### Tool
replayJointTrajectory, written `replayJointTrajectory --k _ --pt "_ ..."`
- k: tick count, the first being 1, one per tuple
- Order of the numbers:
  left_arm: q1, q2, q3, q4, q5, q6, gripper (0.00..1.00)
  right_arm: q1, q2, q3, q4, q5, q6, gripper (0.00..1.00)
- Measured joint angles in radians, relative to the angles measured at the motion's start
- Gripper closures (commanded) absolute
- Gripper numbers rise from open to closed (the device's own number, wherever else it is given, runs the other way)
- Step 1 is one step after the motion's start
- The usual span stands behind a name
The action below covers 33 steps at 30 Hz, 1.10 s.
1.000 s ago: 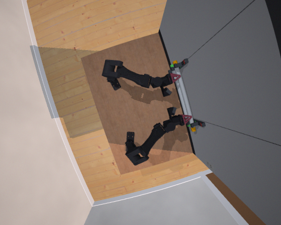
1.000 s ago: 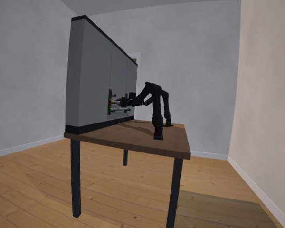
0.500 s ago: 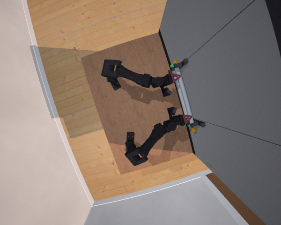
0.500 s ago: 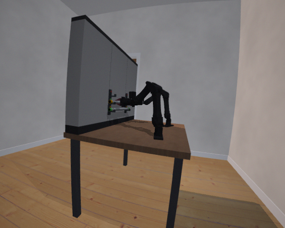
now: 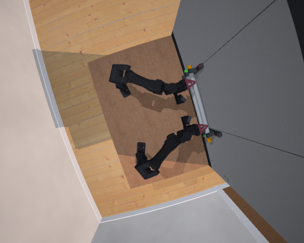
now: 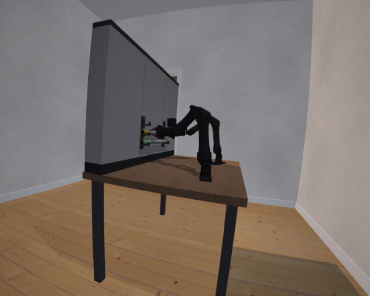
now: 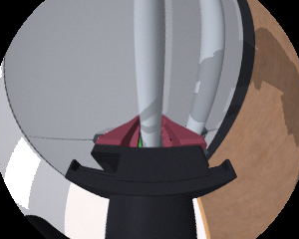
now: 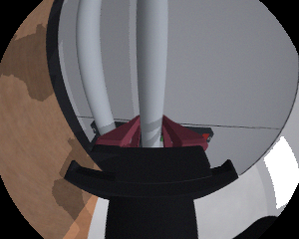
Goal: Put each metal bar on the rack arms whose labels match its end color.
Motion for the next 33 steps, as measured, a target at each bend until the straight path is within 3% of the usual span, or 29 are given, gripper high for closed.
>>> replayJointTrajectory --k 33 --pt "0.000 -0.021 0.045 -0.103 0.002 -0.012 1.00 0.000 -0.021 0.042 -0.100 0.000 0.016 1.00"
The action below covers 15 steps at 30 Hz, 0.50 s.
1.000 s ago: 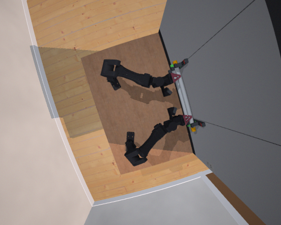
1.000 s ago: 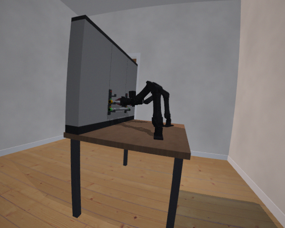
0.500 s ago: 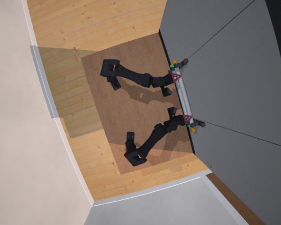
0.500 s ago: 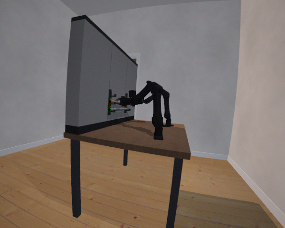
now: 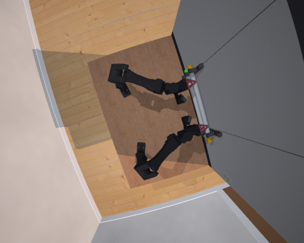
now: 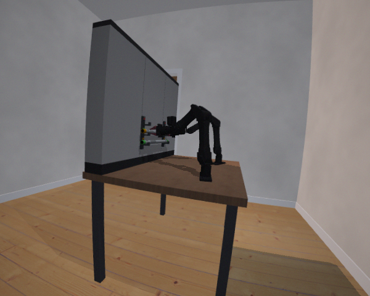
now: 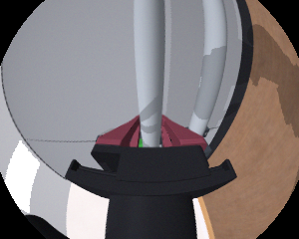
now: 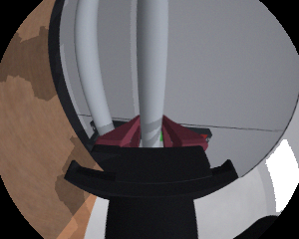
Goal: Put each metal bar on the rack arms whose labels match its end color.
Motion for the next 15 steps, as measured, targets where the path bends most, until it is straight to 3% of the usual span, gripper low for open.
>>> replayJointTrajectory --k 15 --pt "0.000 -0.008 0.026 -0.036 0.000 -0.001 1.00 0.000 -0.008 0.025 -0.036 0.002 0.000 1.00"
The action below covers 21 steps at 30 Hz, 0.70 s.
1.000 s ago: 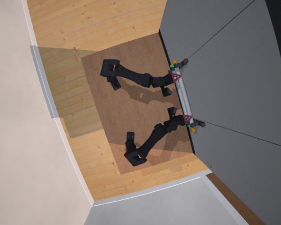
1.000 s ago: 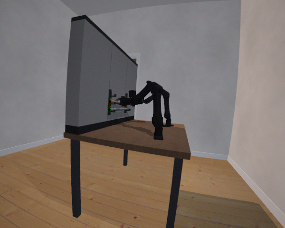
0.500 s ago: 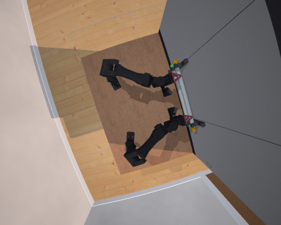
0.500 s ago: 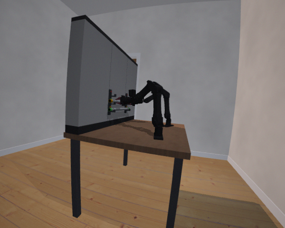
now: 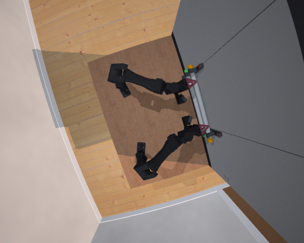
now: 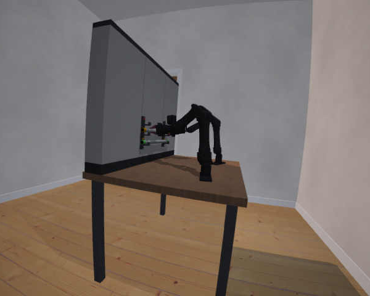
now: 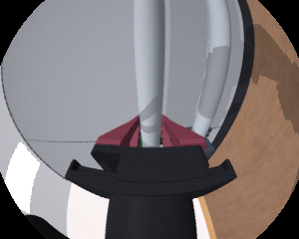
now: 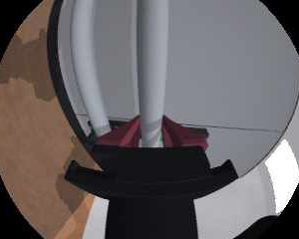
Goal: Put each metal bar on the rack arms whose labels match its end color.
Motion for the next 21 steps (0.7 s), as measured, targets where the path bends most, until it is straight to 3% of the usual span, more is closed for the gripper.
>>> replayJointTrajectory --k 21 --pt "0.000 -0.006 0.024 -0.032 -0.001 -0.002 1.00 0.000 -0.006 0.027 -0.036 0.002 0.000 1.00"
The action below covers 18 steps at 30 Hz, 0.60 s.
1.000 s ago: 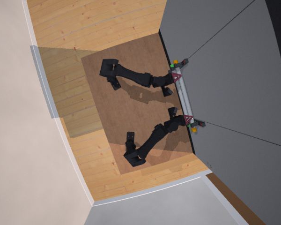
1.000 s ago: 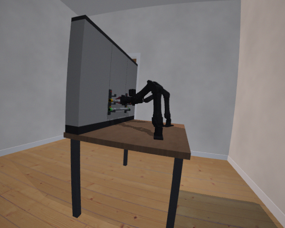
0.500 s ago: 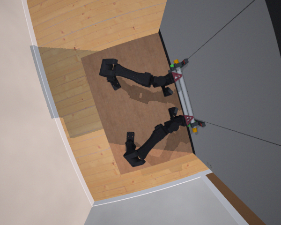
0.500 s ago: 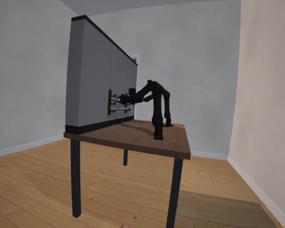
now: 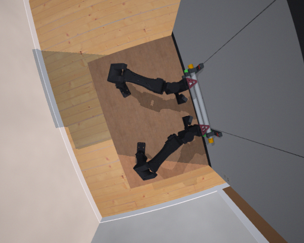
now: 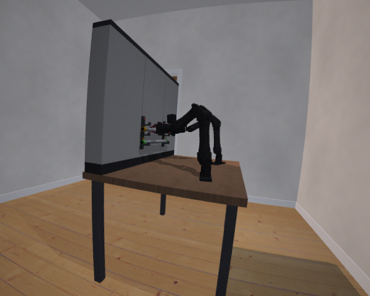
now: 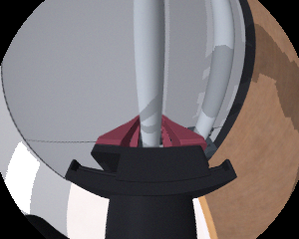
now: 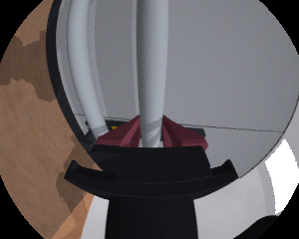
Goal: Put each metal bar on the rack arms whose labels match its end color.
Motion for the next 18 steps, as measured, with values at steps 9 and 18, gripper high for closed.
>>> replayJointTrajectory --k 9,18 --pt "0.000 0.000 0.003 -0.006 0.000 -0.002 1.00 0.000 0.000 0.005 -0.008 0.000 0.000 1.00" --pt "0.000 -0.001 0.006 -0.012 -0.001 -0.004 1.00 0.000 0.000 0.010 -0.016 0.001 0.000 1.00"
